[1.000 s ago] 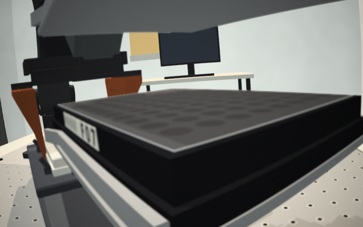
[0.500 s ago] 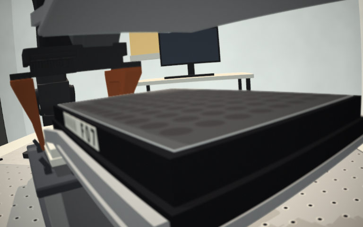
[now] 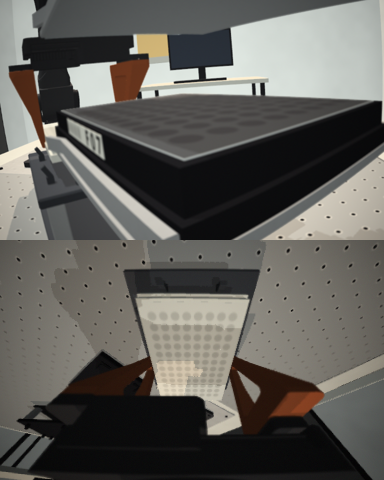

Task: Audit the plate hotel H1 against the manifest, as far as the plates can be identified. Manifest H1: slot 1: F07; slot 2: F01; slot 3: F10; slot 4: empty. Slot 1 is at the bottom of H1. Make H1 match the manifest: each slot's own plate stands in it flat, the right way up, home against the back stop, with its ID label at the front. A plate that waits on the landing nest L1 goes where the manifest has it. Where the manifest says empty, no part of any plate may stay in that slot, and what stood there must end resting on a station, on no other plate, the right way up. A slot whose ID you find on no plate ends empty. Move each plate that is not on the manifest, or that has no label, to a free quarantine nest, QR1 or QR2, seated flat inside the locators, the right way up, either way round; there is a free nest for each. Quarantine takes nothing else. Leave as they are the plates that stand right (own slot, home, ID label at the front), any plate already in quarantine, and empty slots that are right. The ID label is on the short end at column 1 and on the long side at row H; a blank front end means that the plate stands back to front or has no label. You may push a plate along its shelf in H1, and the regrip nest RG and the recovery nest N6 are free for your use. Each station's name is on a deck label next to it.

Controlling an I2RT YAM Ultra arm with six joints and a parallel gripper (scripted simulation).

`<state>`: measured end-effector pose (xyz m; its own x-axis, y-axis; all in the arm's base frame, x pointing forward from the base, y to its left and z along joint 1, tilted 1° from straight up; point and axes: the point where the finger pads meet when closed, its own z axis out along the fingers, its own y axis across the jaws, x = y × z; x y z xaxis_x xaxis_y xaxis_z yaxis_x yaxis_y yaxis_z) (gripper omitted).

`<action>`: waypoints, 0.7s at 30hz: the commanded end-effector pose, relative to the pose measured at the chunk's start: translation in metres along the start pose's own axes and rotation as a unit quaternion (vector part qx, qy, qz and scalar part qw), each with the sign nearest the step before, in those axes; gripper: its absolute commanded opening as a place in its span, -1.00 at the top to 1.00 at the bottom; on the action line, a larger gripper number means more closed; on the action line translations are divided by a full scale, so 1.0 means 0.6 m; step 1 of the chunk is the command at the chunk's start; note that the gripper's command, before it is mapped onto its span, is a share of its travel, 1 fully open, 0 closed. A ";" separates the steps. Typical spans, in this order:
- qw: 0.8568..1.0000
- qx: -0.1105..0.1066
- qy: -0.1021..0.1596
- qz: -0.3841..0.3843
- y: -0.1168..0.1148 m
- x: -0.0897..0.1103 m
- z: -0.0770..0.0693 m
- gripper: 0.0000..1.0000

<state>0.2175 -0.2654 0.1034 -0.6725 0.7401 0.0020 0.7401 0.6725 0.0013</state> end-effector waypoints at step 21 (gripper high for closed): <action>1.000 0.001 -0.030 -0.001 0.005 -0.006 -0.072 -0.72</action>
<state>0.2175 -0.2655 0.1238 -0.6725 0.7401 -0.0029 0.7401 0.6725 0.0010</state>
